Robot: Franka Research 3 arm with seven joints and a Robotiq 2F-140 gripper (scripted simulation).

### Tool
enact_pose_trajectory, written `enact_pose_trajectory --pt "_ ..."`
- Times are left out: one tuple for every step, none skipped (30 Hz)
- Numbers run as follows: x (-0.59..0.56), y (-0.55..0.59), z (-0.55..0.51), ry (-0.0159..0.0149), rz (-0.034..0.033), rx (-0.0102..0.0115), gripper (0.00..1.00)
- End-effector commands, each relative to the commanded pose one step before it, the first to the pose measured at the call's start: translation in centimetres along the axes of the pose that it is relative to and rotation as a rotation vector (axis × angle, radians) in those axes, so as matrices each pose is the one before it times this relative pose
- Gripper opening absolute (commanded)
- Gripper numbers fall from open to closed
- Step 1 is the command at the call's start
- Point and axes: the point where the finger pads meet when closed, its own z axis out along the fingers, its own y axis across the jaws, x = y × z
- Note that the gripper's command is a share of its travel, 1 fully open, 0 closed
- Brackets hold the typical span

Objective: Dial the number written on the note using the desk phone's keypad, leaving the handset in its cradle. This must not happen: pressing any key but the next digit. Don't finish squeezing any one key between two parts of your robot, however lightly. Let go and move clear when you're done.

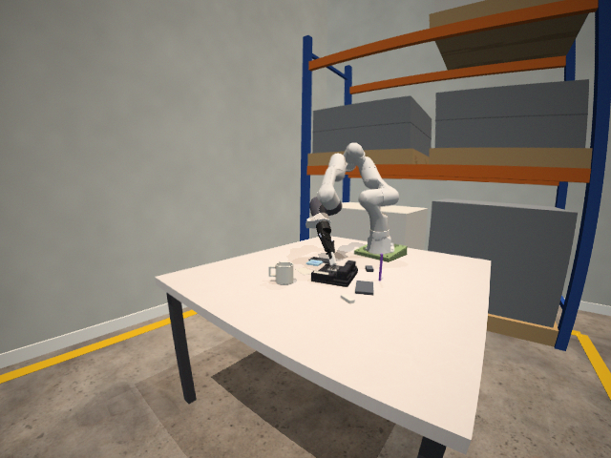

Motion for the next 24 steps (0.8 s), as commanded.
enact_pose_trajectory --pt "0.307 -0.159 -0.280 -0.01457 0.00064 -0.00613 0.00" --pt "0.075 0.012 -0.025 -0.00040 0.00089 -0.00059 0.00" --pt "0.068 -0.010 -0.032 -0.00015 0.00037 -0.00023 0.00" --pt "0.059 -0.026 -0.035 0.00003 -0.00003 0.00004 0.00" --pt "0.049 -0.034 -0.034 0.00014 -0.00030 0.00021 0.00" --pt "0.039 -0.035 -0.031 0.00019 -0.00042 0.00028 0.00" --pt "0.028 -0.031 -0.025 0.00018 -0.00042 0.00027 0.00" --pt "0.019 -0.023 -0.017 0.00014 -0.00033 0.00021 0.00" --pt "0.011 -0.014 -0.010 0.00009 -0.00020 0.00013 0.00" --pt "0.000 0.000 0.000 0.00000 0.00000 0.00000 0.00" --pt "0.000 0.000 0.000 0.00000 0.00000 0.00000 0.00" --pt "0.004 -0.006 -0.004 0.00004 -0.00009 0.00005 0.00" --pt "0.001 -0.001 -0.001 0.00001 -0.00001 0.00001 0.00" --pt "0.001 0.000 0.000 0.00001 -0.00001 0.00000 0.00" --pt "0.004 -0.001 0.002 0.00005 -0.00008 0.00003 0.00" --pt "0.009 0.000 0.006 0.00011 -0.00018 0.00006 0.00" --pt "0.015 0.002 0.012 0.00014 -0.00024 0.00008 0.00" --pt "0.023 0.009 0.021 0.00013 -0.00023 0.00007 0.00" --pt "0.030 0.021 0.033 0.00007 -0.00011 0.00002 0.00" --pt "0.037 0.035 0.046 -0.00006 0.00010 -0.00004 0.00" --pt "0.042 0.049 0.058 -0.00021 0.00035 -0.00011 0.00" --pt "0.049 0.054 0.065 -0.00020 0.00034 -0.00010 0.00" --pt "0.059 0.041 0.065 0.00010 -0.00016 0.00003 0.00" --pt "0.050 0.041 0.059 -0.00001 0.00001 0.00000 0.00"
